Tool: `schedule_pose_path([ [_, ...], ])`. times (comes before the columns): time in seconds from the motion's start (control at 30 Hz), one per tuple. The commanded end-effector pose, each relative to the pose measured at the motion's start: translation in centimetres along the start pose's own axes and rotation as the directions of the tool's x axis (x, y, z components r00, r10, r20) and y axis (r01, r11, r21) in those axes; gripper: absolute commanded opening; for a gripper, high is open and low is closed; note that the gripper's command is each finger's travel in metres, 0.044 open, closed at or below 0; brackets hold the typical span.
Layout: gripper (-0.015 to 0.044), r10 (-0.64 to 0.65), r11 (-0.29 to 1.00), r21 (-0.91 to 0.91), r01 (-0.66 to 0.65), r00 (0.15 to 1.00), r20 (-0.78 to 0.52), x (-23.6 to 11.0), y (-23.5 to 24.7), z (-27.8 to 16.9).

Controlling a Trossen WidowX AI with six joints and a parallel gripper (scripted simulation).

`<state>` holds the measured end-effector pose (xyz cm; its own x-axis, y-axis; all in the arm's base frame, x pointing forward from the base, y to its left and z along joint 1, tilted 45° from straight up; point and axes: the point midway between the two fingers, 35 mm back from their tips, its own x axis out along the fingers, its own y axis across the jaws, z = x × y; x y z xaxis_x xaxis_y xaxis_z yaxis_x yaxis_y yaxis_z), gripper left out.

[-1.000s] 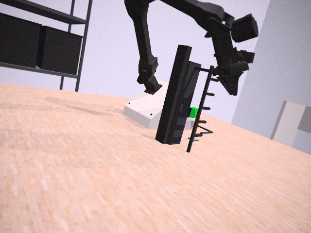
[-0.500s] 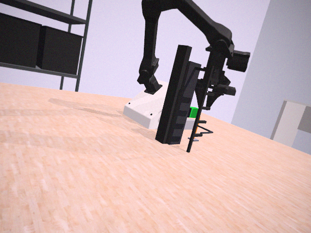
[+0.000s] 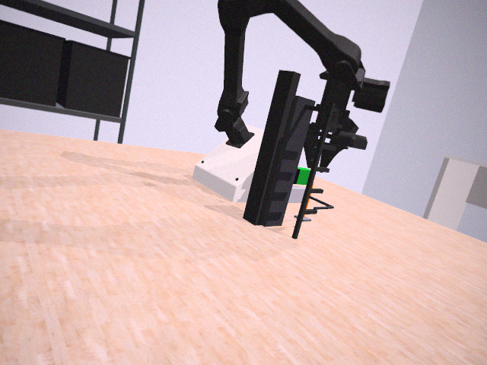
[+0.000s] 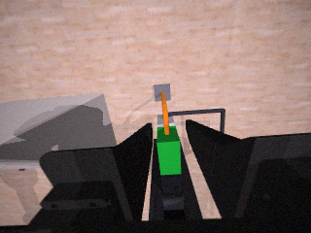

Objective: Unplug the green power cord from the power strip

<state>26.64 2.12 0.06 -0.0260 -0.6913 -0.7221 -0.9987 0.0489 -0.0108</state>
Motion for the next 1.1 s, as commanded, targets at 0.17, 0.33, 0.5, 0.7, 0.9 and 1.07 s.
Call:
schedule_pose_path([
  [0.17,0.016,-0.001,1.0,-0.007,0.001,1.0,-0.005,0.0,0.1,-1.6],
  [0.33,0.016,-0.001,1.0,-0.007,0.001,1.0,-0.006,0.0,0.1,-2.4],
  [0.5,0.016,-0.001,1.0,-0.007,0.001,1.0,-0.007,0.0,0.2,-3.1],
  [0.7,0.016,-0.001,1.0,-0.007,0.001,1.0,-0.007,0.2,0.2,-3.1],
  [0.9,0.016,-0.001,1.0,-0.007,0.001,1.0,-0.007,1.1,0.2,-3.1],
  [1.07,0.0107,0.001,1.0,0.0,-0.001,1.0,-0.003,1.0,0.1,-3.1],
])
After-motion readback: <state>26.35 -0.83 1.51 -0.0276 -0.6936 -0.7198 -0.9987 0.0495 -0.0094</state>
